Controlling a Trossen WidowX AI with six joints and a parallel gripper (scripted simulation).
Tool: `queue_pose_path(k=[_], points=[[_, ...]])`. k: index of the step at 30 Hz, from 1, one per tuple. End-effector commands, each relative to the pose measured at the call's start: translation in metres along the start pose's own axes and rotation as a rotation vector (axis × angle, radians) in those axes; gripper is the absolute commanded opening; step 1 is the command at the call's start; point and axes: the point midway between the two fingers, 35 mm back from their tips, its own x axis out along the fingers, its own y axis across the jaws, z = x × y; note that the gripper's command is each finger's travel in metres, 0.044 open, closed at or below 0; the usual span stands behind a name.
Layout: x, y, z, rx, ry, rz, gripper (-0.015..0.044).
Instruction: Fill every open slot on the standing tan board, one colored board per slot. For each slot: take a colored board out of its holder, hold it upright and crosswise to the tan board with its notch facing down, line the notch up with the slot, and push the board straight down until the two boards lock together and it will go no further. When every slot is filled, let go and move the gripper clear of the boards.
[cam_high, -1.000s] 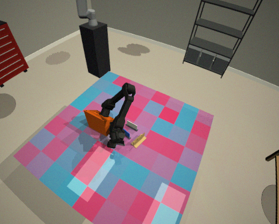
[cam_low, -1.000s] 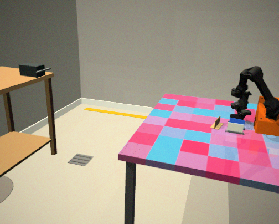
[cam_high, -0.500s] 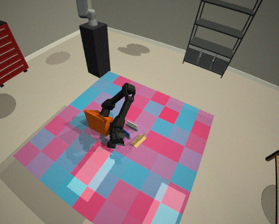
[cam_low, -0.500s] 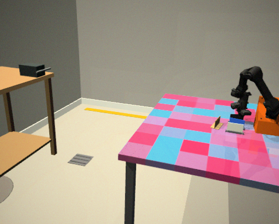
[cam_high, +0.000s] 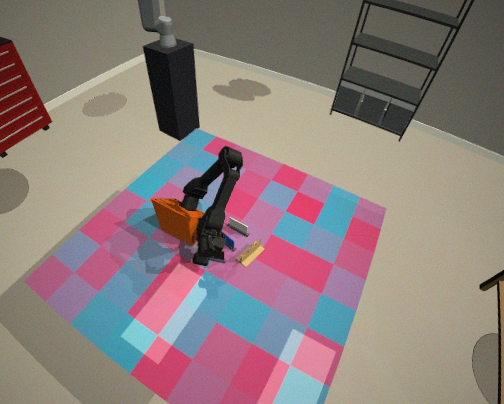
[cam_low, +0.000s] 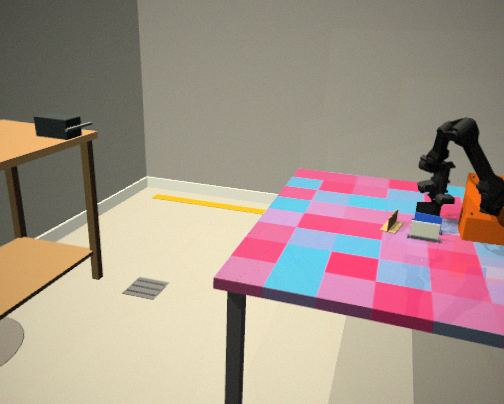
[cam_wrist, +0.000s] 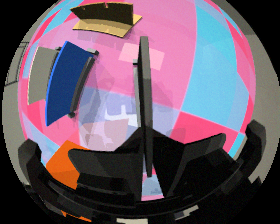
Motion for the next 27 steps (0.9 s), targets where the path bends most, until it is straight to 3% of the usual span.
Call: queue_pose_path(k=[1, 27], points=[[-0.01, -0.001, 0.001, -0.009, 0.001, -0.01, 0.0], [-0.065, -0.002, 0.001, -0.008, 0.003, -0.012, 0.0]])
